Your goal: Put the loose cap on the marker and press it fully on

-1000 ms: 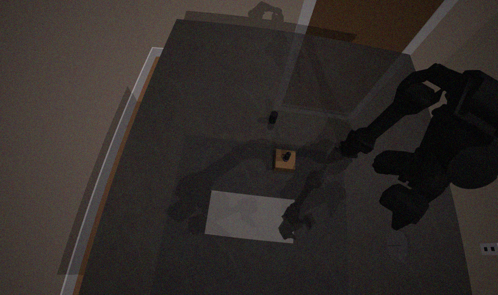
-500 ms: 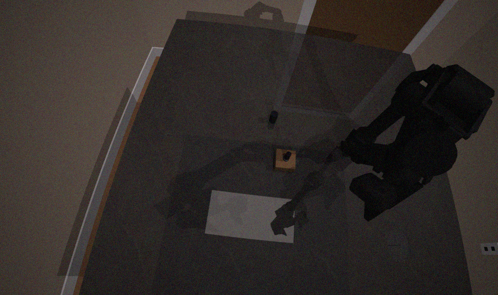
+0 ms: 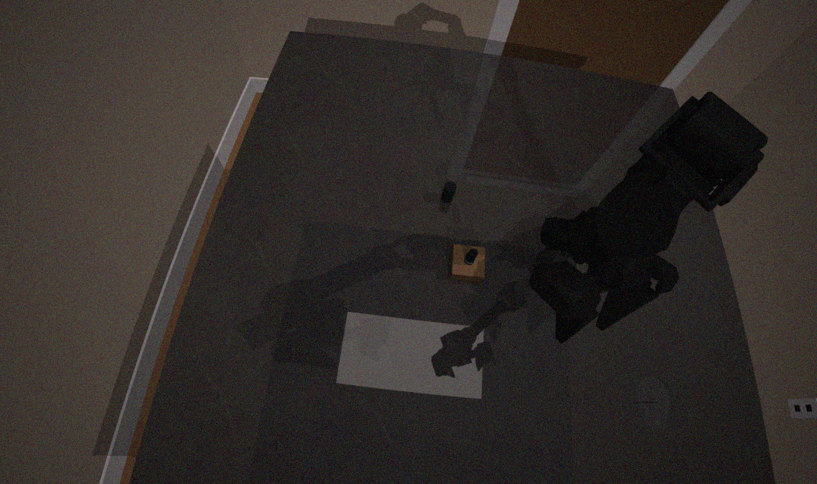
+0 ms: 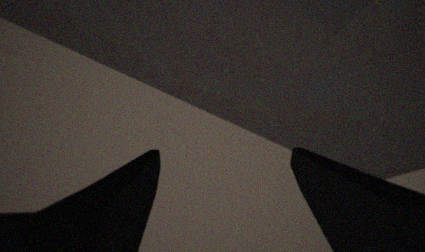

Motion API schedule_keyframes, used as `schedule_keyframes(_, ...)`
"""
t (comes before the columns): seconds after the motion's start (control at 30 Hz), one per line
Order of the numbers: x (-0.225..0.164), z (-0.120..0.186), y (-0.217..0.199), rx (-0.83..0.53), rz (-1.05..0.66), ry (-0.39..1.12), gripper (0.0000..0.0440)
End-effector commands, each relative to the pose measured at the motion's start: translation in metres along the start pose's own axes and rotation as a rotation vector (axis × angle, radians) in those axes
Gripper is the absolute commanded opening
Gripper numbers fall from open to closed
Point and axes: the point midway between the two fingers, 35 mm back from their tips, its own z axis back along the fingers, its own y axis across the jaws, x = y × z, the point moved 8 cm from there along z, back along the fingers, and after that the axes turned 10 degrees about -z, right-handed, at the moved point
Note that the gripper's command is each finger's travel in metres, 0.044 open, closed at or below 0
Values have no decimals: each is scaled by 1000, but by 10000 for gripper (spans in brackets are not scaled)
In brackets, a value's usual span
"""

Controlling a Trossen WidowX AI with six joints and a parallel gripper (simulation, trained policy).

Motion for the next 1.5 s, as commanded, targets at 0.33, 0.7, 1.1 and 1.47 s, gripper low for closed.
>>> schedule_keyframes(0.33, 29, 5, 28, 41, -65, -18, 339)
schedule_keyframes(0.7, 53, 11, 47, 76, -121, -38, 339)
schedule_keyframes(1.1, 82, 17, 64, 108, -186, -66, 339)
schedule_keyframes(1.47, 110, 23, 77, 132, -249, -97, 338)
